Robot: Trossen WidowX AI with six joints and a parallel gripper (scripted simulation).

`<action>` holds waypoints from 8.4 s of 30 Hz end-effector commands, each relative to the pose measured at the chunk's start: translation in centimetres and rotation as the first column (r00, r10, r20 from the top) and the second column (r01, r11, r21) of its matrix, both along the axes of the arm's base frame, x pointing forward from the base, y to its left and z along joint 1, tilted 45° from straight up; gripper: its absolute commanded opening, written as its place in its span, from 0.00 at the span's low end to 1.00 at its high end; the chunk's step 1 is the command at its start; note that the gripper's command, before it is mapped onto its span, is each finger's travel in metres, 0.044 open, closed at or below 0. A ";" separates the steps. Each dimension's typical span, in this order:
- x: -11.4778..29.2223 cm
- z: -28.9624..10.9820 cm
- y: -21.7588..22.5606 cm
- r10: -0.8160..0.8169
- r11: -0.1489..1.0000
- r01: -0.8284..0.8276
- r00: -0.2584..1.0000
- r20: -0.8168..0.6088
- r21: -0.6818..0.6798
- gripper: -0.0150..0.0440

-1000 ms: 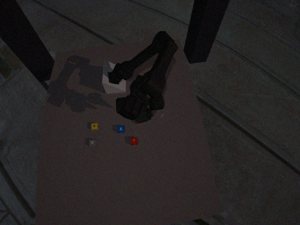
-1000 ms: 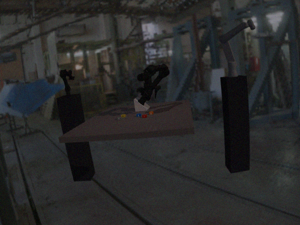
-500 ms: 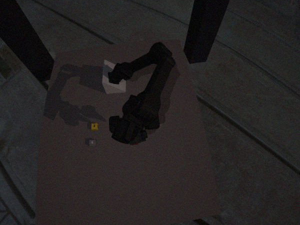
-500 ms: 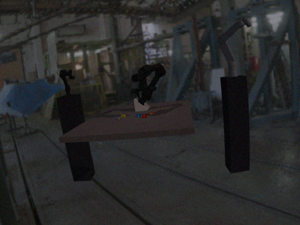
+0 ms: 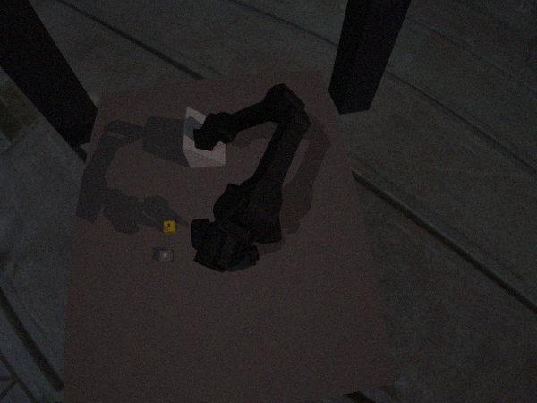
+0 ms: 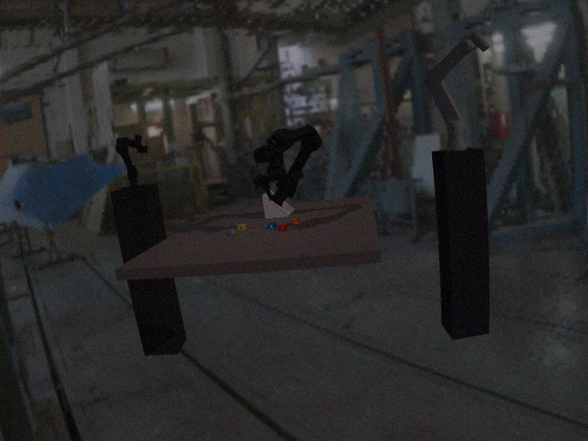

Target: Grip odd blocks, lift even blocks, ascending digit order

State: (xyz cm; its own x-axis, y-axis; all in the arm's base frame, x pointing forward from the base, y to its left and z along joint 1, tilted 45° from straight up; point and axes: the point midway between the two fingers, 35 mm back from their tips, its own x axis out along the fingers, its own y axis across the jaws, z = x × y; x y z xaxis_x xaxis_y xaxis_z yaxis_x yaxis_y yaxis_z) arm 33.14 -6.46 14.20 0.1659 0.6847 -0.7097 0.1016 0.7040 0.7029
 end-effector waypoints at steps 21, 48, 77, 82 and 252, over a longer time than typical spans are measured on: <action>-1.1 -12.1 -13.0 -0.007 1.000 0.007 1.000 -0.001 -0.016 0.93; -2.5 -15.2 -15.5 -0.004 1.000 0.004 1.000 0.001 -0.010 0.93; -10.5 -20.1 -6.5 -0.004 1.000 0.004 1.000 -0.003 -0.006 0.93; -10.5 -20.1 -6.5 -0.004 1.000 0.004 1.000 -0.003 -0.006 0.93; -6.3 -12.9 5.4 -0.004 1.000 0.004 1.000 -0.001 0.004 0.53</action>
